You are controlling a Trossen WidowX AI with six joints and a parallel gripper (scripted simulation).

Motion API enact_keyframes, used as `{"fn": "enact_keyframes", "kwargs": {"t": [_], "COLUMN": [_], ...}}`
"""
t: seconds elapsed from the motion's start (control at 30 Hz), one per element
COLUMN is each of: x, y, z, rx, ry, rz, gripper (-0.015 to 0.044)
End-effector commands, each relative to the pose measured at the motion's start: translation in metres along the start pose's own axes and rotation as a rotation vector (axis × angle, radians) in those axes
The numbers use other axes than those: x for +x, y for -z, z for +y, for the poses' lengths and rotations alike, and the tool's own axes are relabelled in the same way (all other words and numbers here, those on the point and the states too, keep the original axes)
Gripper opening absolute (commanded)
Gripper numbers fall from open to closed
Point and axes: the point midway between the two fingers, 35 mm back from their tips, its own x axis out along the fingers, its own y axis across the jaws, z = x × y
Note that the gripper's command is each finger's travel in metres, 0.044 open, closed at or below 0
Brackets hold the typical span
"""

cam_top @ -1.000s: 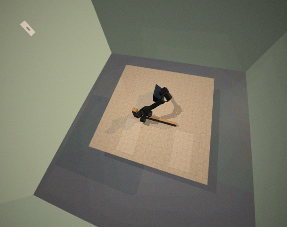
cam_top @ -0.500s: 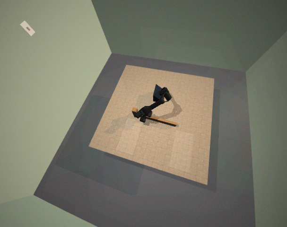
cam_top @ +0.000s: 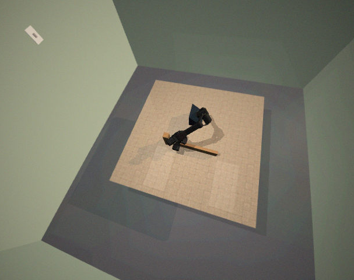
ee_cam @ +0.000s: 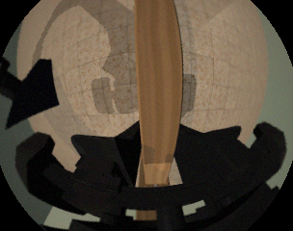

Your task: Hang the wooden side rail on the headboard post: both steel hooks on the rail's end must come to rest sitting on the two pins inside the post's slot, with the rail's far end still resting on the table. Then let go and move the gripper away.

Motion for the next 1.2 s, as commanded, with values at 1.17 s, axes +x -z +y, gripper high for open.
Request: {"fn": "enact_keyframes", "kwargs": {"t": [1.17], "x": [-0.002], "y": [0.0072], "z": [0.0021], "rx": [0.001], "ry": [0.01], "rz": [0.004], "gripper": [0.0]}}
